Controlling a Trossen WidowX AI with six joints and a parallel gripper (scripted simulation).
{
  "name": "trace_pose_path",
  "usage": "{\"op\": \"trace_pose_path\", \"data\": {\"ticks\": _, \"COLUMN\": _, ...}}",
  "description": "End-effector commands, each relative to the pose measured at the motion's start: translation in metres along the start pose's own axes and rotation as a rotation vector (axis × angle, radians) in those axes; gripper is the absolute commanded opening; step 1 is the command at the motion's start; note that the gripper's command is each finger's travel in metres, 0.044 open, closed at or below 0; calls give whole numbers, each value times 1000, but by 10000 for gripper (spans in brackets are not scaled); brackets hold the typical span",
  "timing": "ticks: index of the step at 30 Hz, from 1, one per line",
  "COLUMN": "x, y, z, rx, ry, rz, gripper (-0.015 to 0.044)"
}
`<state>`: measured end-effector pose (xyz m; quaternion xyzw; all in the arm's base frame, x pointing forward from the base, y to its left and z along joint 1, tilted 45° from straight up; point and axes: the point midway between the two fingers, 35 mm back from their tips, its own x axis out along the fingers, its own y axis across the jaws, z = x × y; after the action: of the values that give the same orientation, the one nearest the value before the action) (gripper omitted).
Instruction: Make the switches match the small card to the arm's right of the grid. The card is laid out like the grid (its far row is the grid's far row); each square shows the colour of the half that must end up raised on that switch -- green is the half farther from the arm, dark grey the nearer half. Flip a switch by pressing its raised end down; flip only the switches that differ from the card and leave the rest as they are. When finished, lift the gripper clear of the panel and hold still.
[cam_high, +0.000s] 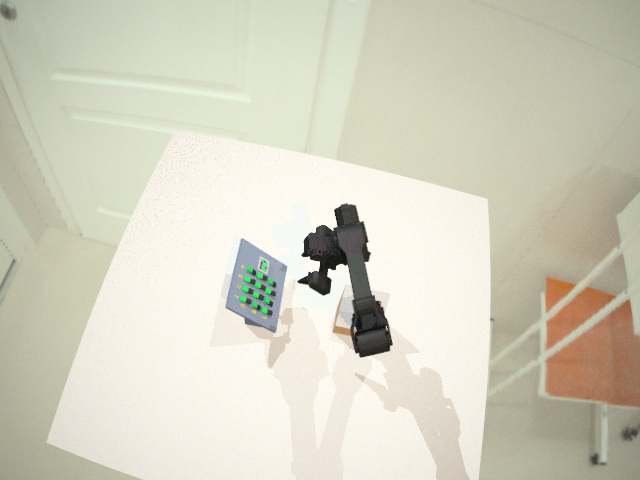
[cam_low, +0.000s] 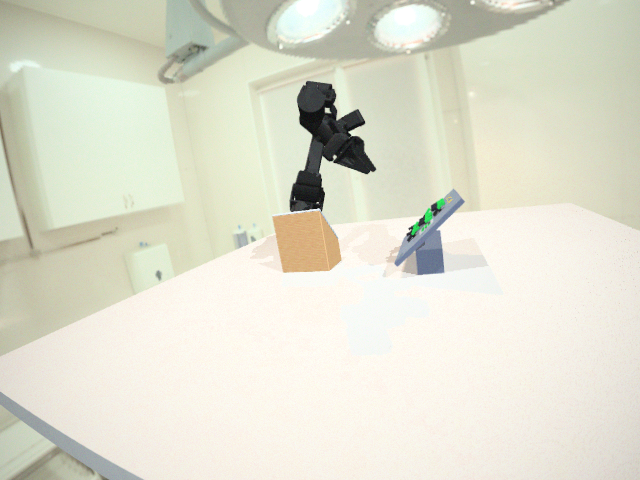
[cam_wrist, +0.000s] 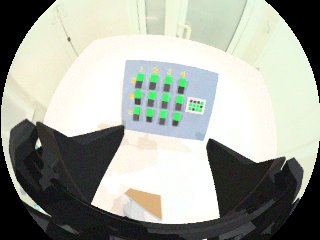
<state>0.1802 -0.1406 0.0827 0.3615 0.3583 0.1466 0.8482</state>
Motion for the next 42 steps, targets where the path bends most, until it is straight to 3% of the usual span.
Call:
{"op": "trace_pose_path", "data": {"ticks": 1, "x": 2, "y": 0, "z": 0, "rx": 0, "ry": 2, "rz": -2, "gripper": 374}}
{"op": "trace_pose_path", "data": {"ticks": 10, "x": 85, "y": 31, "z": -3, "rx": -12, "ry": 10, "rz": -37, "gripper": 138}}
{"op": "trace_pose_path", "data": {"ticks": 15, "x": 97, "y": 42, "z": -4, "rx": -13, "ry": 0, "rz": -19, "gripper": 6}}
{"op": "trace_pose_path", "data": {"ticks": 19, "x": 98, "y": 42, "z": -4, "rx": -14, "ry": -1, "rz": -19, "gripper": 0}}
{"op": "trace_pose_path", "data": {"ticks": 25, "x": 131, "y": 42, "z": -5, "rx": -14, "ry": -27, "rz": -17, "gripper": 0}}
{"op": "trace_pose_path", "data": {"ticks": 42, "x": 150, "y": 42, "z": -5, "rx": -14, "ry": -29, "rz": -16, "gripper": 0}}
